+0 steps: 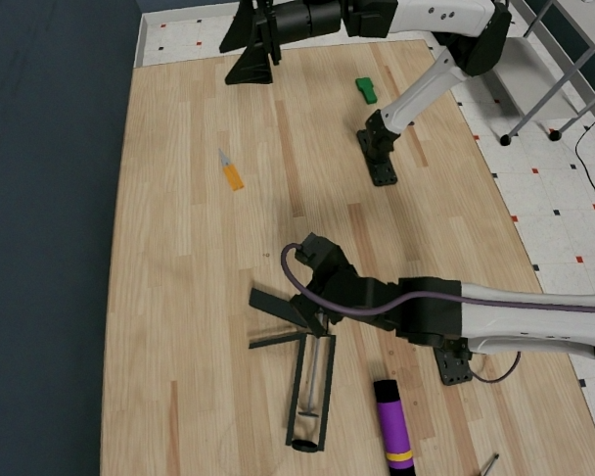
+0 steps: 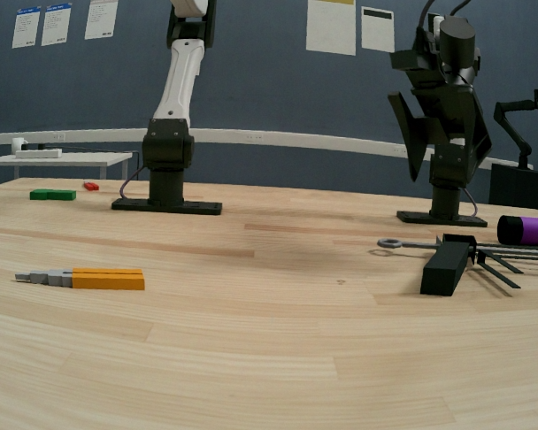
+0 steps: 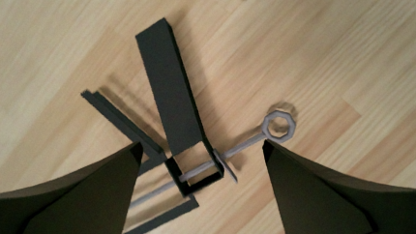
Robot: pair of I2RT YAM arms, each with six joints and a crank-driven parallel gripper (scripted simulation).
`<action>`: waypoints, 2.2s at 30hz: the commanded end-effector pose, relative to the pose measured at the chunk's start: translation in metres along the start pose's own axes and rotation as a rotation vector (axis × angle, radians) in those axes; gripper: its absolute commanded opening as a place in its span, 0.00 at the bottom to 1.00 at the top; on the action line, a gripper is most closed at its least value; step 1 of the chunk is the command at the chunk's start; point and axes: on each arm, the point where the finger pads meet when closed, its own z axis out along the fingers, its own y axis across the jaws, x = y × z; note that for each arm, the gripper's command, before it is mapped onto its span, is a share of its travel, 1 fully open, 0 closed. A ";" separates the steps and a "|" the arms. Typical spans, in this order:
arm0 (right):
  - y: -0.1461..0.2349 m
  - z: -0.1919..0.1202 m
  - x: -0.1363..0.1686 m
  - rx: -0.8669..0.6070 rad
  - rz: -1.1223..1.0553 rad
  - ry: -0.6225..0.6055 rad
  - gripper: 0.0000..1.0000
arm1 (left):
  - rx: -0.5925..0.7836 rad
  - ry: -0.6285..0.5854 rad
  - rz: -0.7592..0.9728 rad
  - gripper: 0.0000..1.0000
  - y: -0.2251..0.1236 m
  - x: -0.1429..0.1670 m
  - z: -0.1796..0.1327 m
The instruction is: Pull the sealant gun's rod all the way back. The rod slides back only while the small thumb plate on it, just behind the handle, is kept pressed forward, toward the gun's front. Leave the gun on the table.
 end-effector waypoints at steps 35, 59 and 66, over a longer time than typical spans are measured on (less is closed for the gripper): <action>-0.002 0.013 -0.009 0.053 -0.035 -0.090 1.00 | -0.290 -0.016 -0.444 0.93 0.007 0.064 -0.023; 0.008 0.011 0.003 0.057 -0.035 -0.095 1.00 | -0.138 0.713 -0.551 0.93 0.005 0.076 -0.012; 0.013 0.011 0.007 0.057 -0.034 -0.095 1.00 | -0.118 0.816 -0.503 0.93 0.003 0.082 -0.006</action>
